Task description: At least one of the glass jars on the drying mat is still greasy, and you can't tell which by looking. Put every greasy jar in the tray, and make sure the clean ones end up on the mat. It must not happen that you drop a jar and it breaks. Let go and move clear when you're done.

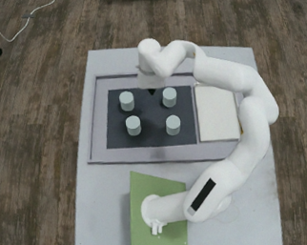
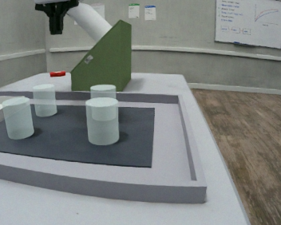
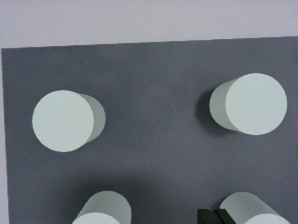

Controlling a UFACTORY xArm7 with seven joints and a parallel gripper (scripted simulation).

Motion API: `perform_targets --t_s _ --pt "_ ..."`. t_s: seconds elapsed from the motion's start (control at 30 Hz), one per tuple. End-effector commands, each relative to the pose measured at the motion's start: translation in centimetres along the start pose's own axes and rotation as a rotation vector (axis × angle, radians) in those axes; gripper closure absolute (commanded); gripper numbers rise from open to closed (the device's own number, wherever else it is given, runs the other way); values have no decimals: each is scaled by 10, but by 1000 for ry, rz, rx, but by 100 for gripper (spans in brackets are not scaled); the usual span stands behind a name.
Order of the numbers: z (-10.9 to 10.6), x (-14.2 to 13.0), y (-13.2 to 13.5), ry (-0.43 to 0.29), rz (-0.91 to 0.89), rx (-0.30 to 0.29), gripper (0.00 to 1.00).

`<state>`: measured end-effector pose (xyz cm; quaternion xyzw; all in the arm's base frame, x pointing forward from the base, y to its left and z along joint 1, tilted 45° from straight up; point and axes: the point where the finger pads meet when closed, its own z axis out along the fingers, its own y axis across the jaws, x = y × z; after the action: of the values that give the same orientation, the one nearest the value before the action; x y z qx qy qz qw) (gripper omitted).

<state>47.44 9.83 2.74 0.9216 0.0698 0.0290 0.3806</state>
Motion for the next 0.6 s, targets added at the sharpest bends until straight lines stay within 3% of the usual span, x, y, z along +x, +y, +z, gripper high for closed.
perform_targets --t_s 0.0,0.17,0.23,0.43,0.57 --pt "-3 1 -1 5 0 3 100" --pt "29 1 -1 5 0 3 100" --pt "29 1 -1 5 0 3 100" --pt "76 2 -1 5 0 3 100" --pt "76 4 14 5 0 3 100"
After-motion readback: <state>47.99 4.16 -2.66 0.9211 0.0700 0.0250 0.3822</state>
